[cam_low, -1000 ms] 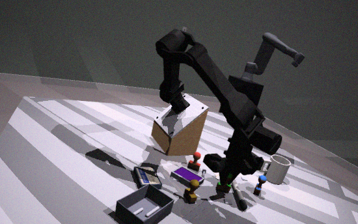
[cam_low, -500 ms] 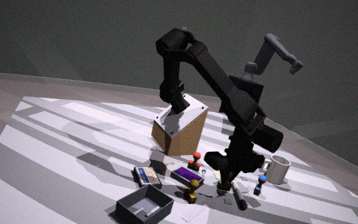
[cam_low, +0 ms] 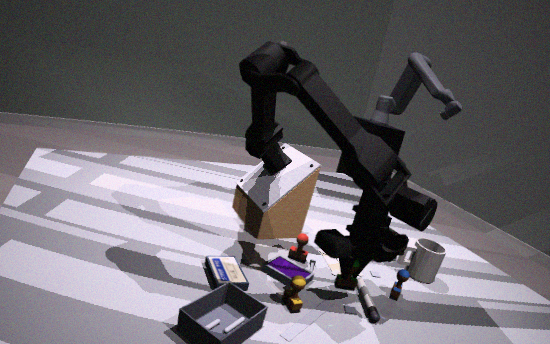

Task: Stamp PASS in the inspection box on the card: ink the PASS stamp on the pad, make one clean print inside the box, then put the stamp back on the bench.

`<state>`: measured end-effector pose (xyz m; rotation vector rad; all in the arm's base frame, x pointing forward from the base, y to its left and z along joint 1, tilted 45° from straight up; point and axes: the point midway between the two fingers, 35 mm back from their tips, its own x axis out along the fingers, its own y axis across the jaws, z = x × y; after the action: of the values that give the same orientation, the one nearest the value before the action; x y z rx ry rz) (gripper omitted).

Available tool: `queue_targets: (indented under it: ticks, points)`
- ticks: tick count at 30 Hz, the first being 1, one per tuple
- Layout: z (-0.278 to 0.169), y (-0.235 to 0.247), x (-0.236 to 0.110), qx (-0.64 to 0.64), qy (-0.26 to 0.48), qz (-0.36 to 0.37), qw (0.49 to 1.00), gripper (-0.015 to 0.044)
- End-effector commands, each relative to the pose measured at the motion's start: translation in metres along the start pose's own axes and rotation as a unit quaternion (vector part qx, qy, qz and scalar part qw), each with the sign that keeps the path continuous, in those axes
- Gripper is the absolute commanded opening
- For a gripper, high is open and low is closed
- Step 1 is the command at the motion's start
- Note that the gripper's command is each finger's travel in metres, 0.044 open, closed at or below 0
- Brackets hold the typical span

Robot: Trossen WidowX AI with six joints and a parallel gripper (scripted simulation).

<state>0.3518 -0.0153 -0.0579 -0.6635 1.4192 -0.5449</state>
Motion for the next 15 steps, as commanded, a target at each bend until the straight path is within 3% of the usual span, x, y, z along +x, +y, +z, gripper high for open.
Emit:
queue_targets:
  ticks: [1, 15]
  points:
    - [0.0002, 0.0003, -0.0025, 0.002, 0.000, 0.002, 1.000, 0.0000]
    - [0.0004, 0.0005, -0.0093, 0.002, 0.000, 0.003, 1.000, 0.0000]
